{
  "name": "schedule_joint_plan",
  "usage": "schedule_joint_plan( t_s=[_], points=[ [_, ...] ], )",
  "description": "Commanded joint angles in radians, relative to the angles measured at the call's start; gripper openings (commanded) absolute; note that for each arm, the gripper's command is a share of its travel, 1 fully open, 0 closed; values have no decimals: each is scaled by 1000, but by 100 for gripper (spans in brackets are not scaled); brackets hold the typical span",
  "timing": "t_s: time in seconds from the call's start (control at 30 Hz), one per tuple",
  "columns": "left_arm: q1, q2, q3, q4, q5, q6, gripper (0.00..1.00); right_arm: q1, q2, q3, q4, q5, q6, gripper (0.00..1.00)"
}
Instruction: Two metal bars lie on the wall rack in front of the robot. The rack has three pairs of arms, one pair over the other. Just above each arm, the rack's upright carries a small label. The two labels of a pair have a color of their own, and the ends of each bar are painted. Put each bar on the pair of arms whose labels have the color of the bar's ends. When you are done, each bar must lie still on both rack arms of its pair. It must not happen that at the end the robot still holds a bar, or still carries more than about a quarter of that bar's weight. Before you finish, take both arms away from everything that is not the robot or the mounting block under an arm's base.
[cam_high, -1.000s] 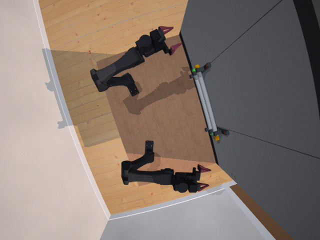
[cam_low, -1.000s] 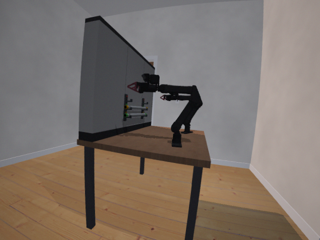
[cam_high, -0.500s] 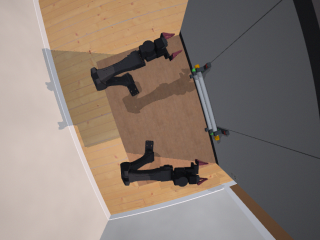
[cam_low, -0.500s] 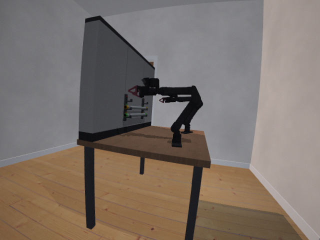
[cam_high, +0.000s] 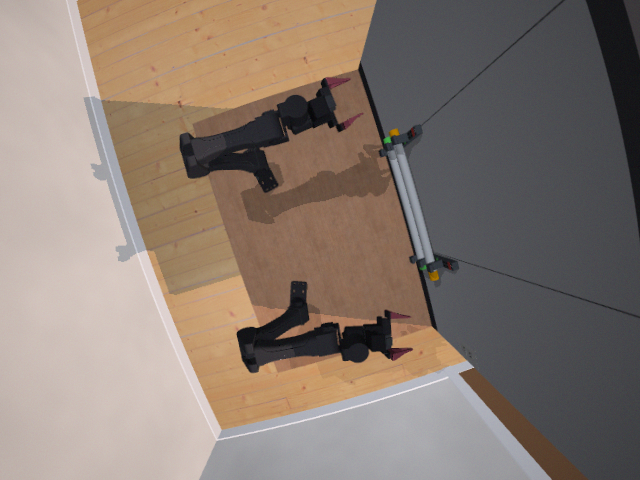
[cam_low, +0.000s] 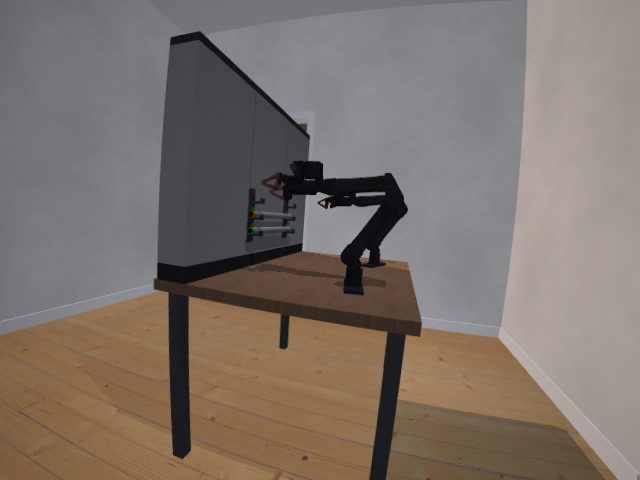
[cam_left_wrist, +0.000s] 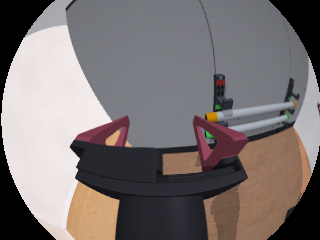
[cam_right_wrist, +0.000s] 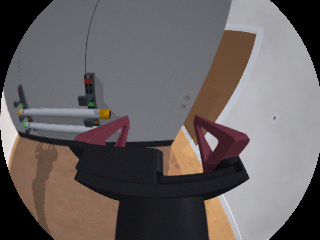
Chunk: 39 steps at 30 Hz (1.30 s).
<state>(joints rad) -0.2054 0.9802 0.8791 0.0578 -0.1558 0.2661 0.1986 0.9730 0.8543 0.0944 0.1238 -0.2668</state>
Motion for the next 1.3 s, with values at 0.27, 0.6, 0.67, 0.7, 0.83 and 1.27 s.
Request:
schedule_joint_plan(
  t_s=[0.27,0.6,0.67,0.7,0.83,1.27],
  points=[
    [-95,-51,-58,66,-99,151,100,88,-50,-63,83,75,-153,100],
    [-194,-70,-112,107,-181,289,100,180,-71,-123,134,133,-293,100],
    [-214,-73,-122,116,-197,316,100,199,-74,-135,144,145,-322,100],
    [-214,-73,-122,116,-197,316,100,199,-74,-135,144,145,-322,100],
    [-246,-76,-139,132,-224,360,100,228,-77,-152,161,164,-366,100],
    [-366,-80,-193,185,-323,529,100,339,-83,-209,218,232,-538,100]
  ],
)
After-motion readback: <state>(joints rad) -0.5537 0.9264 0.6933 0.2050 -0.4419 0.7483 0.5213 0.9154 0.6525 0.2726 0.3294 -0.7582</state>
